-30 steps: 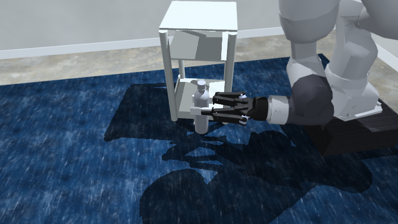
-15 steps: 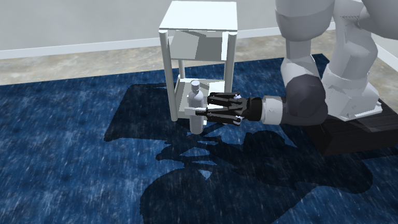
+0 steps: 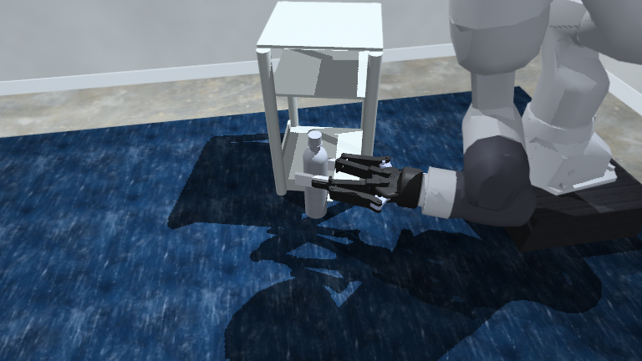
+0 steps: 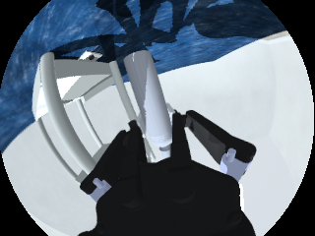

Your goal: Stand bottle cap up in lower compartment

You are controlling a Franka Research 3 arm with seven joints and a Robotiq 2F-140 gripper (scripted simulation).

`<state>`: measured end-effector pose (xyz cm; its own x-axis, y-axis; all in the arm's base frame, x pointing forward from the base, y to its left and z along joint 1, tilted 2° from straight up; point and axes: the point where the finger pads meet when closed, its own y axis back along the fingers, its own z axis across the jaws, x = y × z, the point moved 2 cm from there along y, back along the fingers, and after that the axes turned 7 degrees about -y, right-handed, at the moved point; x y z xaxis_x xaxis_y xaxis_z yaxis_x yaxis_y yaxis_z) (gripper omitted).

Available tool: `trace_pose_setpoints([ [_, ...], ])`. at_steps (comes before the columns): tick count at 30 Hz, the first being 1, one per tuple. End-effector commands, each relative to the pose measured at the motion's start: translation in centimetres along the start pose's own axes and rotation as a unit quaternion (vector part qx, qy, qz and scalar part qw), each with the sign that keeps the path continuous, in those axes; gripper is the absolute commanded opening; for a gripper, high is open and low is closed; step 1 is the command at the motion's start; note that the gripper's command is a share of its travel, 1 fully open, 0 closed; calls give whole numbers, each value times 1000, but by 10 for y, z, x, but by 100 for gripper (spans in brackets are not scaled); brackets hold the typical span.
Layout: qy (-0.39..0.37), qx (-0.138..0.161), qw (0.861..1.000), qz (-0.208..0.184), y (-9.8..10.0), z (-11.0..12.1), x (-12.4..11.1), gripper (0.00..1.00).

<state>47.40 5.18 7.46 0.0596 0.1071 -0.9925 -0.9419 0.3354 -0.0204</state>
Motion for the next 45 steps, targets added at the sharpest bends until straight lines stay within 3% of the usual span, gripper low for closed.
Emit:
trace_pose_setpoints([
  [1,11,13,1000,-1,-1,-5,0,0],
  [10,11,89,996,-11,-1,-2,1,0],
  [18,11,99,995,-12,-1,-2,1,0],
  [26,11,169,985,-22,-2,1,1,0],
  [35,11,185,982,-24,-2,1,1,0],
  [45,11,263,964,-34,-3,4,2,0],
])
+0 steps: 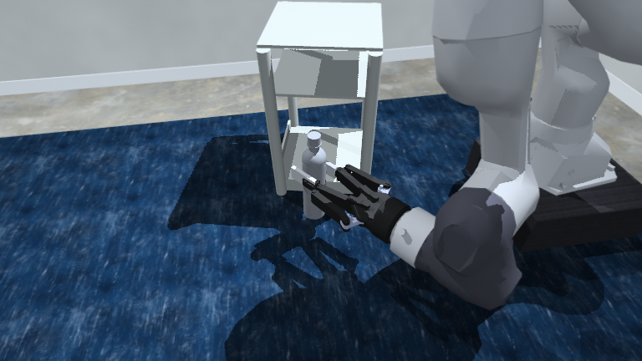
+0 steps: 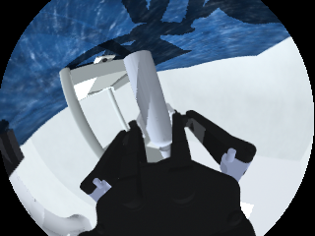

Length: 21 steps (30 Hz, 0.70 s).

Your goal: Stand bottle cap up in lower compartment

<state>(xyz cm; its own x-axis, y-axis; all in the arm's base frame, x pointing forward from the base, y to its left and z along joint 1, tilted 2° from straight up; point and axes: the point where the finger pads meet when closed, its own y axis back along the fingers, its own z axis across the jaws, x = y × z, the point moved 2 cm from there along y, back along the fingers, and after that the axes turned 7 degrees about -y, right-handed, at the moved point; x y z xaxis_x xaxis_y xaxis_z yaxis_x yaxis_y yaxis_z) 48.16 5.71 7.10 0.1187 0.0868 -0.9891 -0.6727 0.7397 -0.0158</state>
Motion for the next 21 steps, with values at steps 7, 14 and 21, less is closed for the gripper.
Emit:
trace_pose_setpoints([
  [7,18,28,999,-10,0,-3,-3,0],
  [14,17,91,995,-19,-1,-1,-3,0],
  [21,18,111,993,-21,0,0,-3,0],
])
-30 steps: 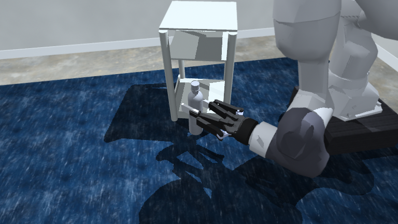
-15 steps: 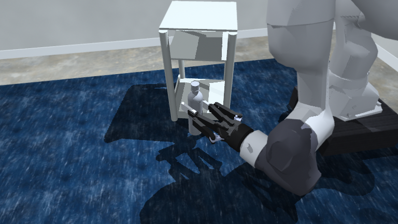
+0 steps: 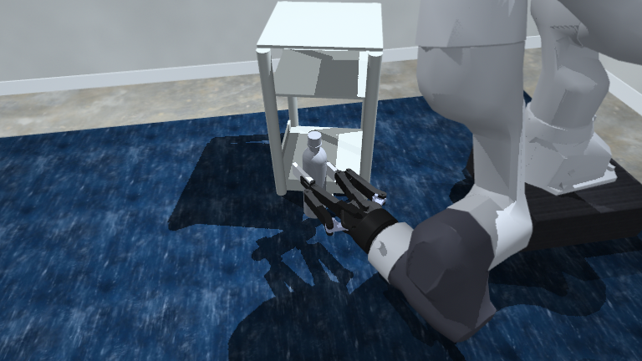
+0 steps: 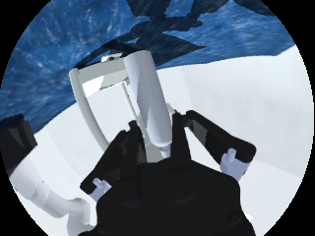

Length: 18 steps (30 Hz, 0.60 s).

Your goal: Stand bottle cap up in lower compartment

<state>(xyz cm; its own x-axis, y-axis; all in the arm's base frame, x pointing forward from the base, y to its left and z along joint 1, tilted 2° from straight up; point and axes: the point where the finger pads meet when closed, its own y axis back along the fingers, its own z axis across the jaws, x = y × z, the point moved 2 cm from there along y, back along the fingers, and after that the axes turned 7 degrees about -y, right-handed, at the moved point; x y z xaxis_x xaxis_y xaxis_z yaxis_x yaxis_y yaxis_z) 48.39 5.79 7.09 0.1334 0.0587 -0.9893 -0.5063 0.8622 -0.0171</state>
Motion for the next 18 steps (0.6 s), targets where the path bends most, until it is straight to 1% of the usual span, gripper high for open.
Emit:
trace_pose_setpoints([
  [1,15,12,1000,-8,0,-3,-3,0],
  [3,15,12,1000,-8,0,-3,-3,0],
  [4,14,18,1000,-9,0,-2,-3,0],
  [10,14,75,997,-17,0,0,-3,0],
  [12,14,89,996,-18,0,0,-3,0],
  [18,14,99,995,-19,0,1,-2,0],
])
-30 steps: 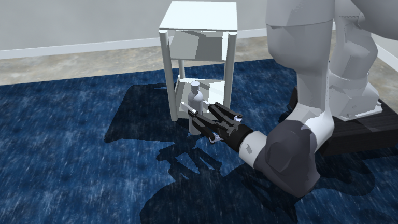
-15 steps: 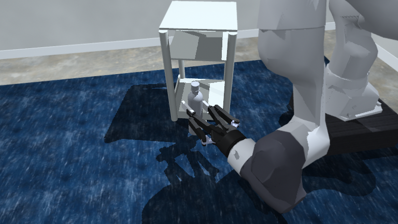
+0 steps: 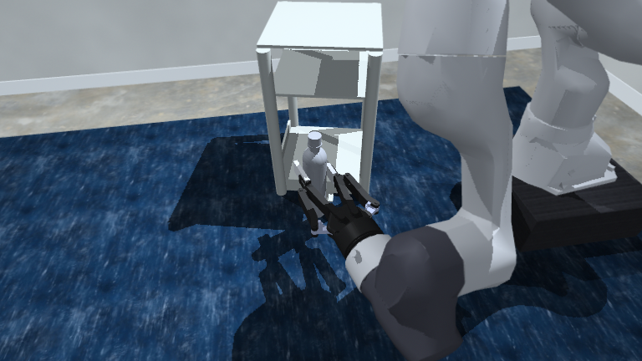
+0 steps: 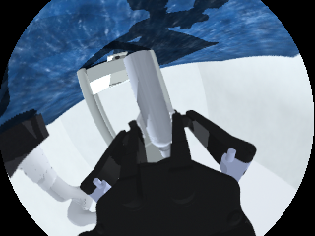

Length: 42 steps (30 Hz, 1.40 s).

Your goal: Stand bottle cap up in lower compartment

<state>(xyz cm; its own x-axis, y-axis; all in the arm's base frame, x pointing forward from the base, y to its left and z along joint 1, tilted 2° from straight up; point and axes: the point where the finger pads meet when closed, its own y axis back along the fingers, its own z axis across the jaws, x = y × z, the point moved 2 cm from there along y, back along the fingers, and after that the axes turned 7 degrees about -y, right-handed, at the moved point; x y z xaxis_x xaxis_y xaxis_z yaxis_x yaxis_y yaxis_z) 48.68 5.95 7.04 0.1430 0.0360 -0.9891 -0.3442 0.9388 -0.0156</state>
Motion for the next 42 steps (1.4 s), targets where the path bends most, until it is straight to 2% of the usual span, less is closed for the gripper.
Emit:
trace_pose_setpoints([
  [1,13,10,1000,-8,-1,-2,-3,0],
  [4,13,23,1000,-10,-1,-2,-3,0],
  [11,12,86,996,-19,-1,0,-3,0],
  [19,12,96,995,-20,-1,1,-3,0],
  [27,12,166,986,-30,-2,3,-3,0],
  [36,12,182,983,-32,-2,4,-3,0],
  [42,11,235,971,-39,-3,6,-2,0],
])
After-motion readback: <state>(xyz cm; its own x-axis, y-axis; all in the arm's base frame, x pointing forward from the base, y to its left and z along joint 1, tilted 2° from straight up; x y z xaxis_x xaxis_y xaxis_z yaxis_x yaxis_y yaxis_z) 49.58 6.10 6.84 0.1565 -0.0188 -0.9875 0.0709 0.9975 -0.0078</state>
